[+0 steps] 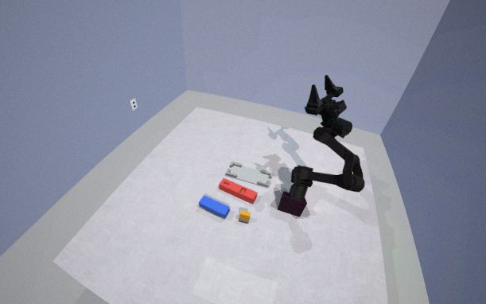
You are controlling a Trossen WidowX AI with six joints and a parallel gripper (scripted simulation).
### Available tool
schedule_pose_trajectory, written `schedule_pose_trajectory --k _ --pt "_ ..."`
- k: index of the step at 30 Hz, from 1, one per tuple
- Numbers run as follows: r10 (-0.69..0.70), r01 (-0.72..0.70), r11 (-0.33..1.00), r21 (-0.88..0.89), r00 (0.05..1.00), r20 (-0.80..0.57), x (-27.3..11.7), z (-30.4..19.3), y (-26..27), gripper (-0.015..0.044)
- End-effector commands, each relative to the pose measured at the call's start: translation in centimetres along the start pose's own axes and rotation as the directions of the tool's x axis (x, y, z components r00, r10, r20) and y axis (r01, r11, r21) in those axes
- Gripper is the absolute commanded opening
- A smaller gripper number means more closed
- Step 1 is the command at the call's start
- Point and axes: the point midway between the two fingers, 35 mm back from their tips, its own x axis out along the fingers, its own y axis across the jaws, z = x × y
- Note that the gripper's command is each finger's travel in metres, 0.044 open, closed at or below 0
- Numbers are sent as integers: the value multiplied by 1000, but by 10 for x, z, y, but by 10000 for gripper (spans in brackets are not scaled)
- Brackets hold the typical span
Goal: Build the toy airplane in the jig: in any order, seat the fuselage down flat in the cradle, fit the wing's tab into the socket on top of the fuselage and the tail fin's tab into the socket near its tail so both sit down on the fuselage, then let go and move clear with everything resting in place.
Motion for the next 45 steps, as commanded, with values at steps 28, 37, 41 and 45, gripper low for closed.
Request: schedule_pose_trajectory --k 28,37,41,45 --pt "258 726 98 681 642 -722 -13 -312 87 440" --pt "655 897 32 440 314 -687 -39 -335 220 440" --pt "790 933 115 342 123 -601 -57 -324 278 440" --pt "867 926 256 278 -92 -490 -81 -301 328 440"
